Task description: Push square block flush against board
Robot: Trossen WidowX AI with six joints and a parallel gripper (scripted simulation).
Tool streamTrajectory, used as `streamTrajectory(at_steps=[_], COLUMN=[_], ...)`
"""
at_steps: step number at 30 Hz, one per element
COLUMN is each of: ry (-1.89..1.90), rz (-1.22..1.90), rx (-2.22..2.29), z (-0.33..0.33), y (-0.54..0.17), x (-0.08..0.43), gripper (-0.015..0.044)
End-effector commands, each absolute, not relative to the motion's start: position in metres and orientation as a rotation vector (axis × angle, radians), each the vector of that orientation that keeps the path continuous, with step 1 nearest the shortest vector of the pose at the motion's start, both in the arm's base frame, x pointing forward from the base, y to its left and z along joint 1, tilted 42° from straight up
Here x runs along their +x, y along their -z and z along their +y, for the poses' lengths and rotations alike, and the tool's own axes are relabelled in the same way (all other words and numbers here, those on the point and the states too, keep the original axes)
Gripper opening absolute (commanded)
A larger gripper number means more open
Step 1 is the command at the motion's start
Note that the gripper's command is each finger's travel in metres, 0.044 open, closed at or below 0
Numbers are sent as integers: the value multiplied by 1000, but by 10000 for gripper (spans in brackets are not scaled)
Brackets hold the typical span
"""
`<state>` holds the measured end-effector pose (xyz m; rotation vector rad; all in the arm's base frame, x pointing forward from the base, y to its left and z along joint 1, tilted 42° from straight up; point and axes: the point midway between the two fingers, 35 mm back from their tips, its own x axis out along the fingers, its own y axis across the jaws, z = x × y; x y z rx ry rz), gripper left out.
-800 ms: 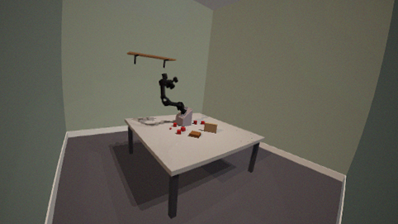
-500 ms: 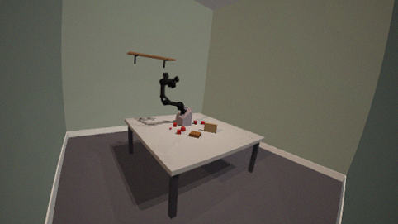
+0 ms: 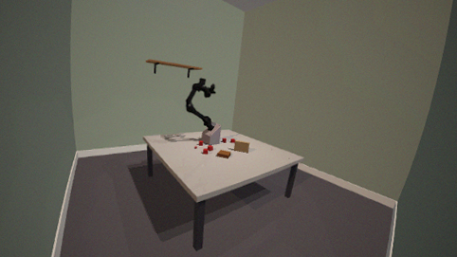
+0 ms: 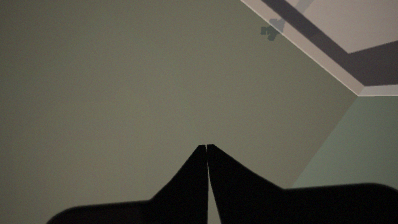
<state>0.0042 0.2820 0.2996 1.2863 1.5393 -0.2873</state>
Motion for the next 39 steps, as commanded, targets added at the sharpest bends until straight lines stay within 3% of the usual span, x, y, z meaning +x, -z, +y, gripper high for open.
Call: streamTrajectory(at_steps=[1,8,21,39], ry=[322,426,666,1053], rz=[1434,1256,1059,970], rx=[1254,1160,970,491], z=[302,327,317,198], y=[-282,-239,-157,12], x=[33,99,217,359], gripper=[0,0,0,0])
